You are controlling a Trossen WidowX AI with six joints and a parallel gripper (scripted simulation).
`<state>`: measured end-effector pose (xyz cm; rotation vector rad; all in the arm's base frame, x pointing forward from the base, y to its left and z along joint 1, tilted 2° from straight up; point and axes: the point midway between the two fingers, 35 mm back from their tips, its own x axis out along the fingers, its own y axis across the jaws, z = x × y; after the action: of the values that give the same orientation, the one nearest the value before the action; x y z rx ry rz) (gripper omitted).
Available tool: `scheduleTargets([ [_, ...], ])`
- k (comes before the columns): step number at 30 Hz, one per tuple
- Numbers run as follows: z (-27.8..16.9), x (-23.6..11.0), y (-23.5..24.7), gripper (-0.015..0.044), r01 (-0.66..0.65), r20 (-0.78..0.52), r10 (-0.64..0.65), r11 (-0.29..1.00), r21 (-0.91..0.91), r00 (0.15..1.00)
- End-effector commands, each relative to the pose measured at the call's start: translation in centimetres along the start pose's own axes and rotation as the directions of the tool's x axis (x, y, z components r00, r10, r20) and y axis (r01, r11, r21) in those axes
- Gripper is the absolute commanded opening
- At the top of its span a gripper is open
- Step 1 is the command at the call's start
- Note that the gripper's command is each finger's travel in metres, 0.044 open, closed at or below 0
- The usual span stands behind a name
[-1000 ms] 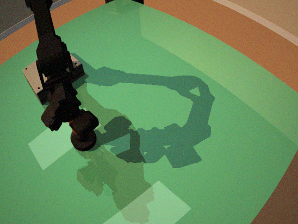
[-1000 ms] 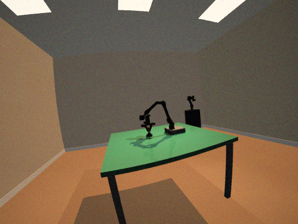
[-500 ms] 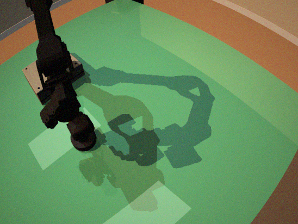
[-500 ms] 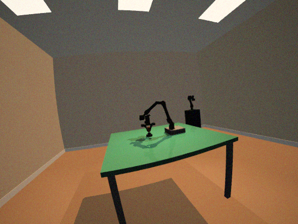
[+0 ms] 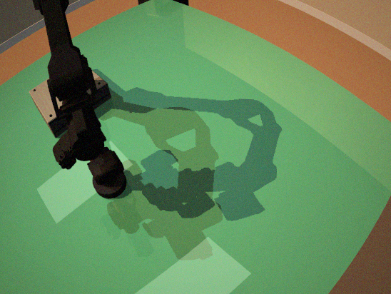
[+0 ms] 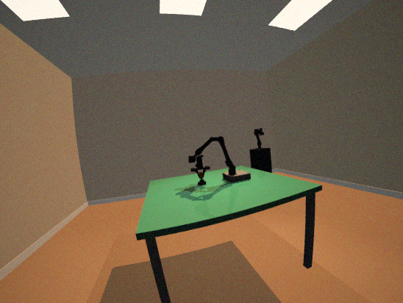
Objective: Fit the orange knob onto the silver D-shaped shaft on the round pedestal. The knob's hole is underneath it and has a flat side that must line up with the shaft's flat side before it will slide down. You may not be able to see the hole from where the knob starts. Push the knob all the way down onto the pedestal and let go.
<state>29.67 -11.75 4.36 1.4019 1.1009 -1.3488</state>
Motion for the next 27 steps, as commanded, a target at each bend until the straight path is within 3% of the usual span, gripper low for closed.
scheduleTargets([
  [1,0.02,0.08,0.01,0.0000,-0.002,0.001,0.002,1.000,0.005,1.000],
  [10,0.03,-0.48,0.07,0.0000,-0.002,0.001,0.002,1.000,0.005,1.000],
  [17,0.04,-0.35,0.12,0.0000,-0.002,0.001,0.002,0.979,0.203,1.000],
  [27,0.03,0.00,0.06,0.0000,-0.002,0.001,0.002,0.977,0.213,1.000],
])
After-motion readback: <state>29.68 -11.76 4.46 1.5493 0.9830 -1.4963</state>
